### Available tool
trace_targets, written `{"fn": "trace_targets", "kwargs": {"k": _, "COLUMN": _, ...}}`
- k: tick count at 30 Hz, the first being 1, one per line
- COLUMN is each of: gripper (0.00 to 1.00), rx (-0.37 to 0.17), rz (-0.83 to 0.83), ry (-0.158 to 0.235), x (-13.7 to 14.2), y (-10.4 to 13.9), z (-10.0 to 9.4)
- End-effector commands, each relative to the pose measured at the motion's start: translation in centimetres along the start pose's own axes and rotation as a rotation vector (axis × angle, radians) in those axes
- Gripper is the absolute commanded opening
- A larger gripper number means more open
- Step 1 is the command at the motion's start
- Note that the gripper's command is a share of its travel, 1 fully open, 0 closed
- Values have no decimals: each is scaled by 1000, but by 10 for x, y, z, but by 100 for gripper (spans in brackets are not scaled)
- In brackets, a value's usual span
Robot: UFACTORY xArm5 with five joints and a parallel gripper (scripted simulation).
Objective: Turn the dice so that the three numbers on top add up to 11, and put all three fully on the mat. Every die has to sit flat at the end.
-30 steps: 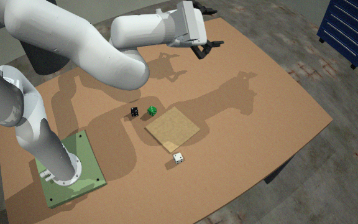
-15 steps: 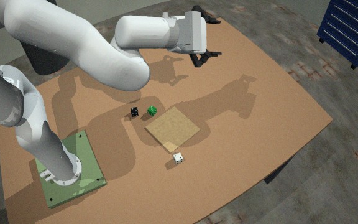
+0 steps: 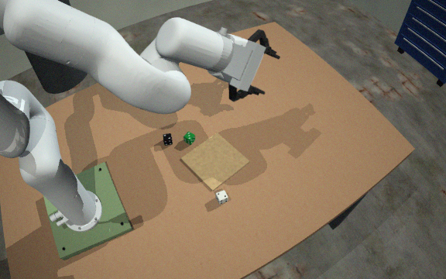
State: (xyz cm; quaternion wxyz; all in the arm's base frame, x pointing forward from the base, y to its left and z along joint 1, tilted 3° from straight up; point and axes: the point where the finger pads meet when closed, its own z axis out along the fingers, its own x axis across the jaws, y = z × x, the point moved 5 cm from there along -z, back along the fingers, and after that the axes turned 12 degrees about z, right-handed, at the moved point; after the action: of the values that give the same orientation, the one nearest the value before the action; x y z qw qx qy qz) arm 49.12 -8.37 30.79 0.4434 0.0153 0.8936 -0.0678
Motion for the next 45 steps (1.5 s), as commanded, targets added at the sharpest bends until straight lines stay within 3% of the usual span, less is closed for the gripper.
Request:
{"fn": "trace_targets", "kwargs": {"k": 1, "gripper": 100, "rx": 1, "rz": 112, "ry": 100, "x": 13, "y": -4, "z": 6}}
{"fn": "trace_targets", "kwargs": {"k": 4, "gripper": 100, "rx": 8, "rz": 194, "ry": 170, "x": 26, "y": -7, "z": 9}}
{"fn": "trace_targets", "kwargs": {"k": 7, "gripper": 100, "rx": 8, "rz": 199, "ry": 174, "x": 27, "y": -7, "z": 10}}
{"fn": "trace_targets", "kwargs": {"k": 8, "gripper": 100, "rx": 20, "rz": 278, "ry": 242, "x": 39, "y": -9, "z": 11}}
{"fn": "trace_targets", "kwargs": {"k": 14, "gripper": 100, "rx": 41, "rz": 376, "ry": 325, "x": 55, "y": -12, "z": 12}}
{"fn": "trace_targets", "kwargs": {"k": 15, "gripper": 100, "rx": 52, "rz": 417, "ry": 359, "x": 61, "y": -13, "z": 12}}
{"fn": "trace_targets", "kwargs": {"k": 18, "gripper": 100, "rx": 66, "rz": 462, "ry": 398, "x": 69, "y": -14, "z": 12}}
{"fn": "trace_targets", "kwargs": {"k": 21, "gripper": 100, "rx": 95, "rz": 545, "ry": 468, "x": 82, "y": -16, "z": 10}}
{"fn": "trace_targets", "kwargs": {"k": 24, "gripper": 100, "rx": 95, "rz": 545, "ry": 468, "x": 82, "y": -16, "z": 10}}
{"fn": "trace_targets", "kwargs": {"k": 25, "gripper": 100, "rx": 127, "rz": 624, "ry": 534, "x": 95, "y": -17, "z": 7}}
{"fn": "trace_targets", "kwargs": {"k": 30, "gripper": 100, "rx": 162, "rz": 696, "ry": 595, "x": 106, "y": -19, "z": 4}}
{"fn": "trace_targets", "kwargs": {"k": 31, "gripper": 100, "rx": 184, "rz": 735, "ry": 629, "x": 113, "y": -19, "z": 2}}
{"fn": "trace_targets", "kwargs": {"k": 36, "gripper": 100, "rx": 233, "rz": 818, "ry": 699, "x": 126, "y": -21, "z": -4}}
{"fn": "trace_targets", "kwargs": {"k": 37, "gripper": 100, "rx": 257, "rz": 854, "ry": 730, "x": 132, "y": -21, "z": -7}}
{"fn": "trace_targets", "kwargs": {"k": 40, "gripper": 100, "rx": 266, "rz": 867, "ry": 741, "x": 134, "y": -21, "z": -8}}
{"fn": "trace_targets", "kwargs": {"k": 42, "gripper": 100, "rx": 321, "rz": 942, "ry": 804, "x": 146, "y": -22, "z": -15}}
{"fn": "trace_targets", "kwargs": {"k": 45, "gripper": 100, "rx": 356, "rz": 985, "ry": 841, "x": 152, "y": -22, "z": -20}}
